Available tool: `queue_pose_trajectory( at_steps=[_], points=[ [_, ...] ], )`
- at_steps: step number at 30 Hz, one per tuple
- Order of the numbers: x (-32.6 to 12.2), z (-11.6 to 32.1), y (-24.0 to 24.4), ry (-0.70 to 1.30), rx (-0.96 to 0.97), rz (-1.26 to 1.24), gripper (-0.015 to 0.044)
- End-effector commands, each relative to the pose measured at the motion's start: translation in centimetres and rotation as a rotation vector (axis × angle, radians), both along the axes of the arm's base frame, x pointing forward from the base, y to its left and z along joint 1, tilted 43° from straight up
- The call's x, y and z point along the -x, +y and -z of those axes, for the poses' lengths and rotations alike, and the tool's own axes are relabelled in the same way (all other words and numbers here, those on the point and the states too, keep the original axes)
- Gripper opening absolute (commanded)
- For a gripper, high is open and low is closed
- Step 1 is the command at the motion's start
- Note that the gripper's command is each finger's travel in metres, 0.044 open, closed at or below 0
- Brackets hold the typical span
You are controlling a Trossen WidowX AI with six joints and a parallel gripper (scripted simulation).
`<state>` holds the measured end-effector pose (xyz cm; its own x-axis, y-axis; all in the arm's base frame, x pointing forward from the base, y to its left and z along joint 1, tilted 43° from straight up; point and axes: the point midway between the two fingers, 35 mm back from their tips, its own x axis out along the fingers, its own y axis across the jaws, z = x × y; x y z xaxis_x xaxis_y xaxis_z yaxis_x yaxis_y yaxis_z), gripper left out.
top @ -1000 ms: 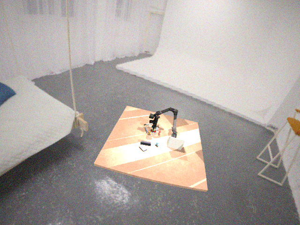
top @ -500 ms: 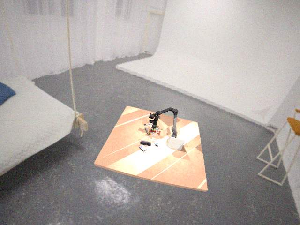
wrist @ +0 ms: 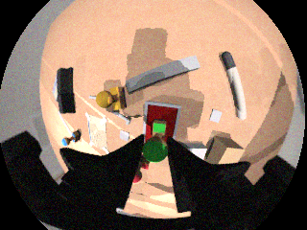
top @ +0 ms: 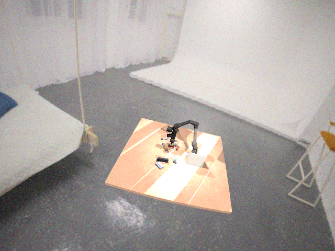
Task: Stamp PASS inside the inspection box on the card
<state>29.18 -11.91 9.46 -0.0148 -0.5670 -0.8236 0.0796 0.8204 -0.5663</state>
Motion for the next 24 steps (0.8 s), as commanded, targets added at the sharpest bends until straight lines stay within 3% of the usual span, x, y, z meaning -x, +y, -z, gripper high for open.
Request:
queue_pose_trajectory(
  at_steps=[1,24],
  points=[
    [-0.1,-0.2,0.2,-0.004,-0.001,0.003,0.0],
    [-0.3,-2.9,2.7,-0.004,-0.003,0.003,0.0]
  ],
)
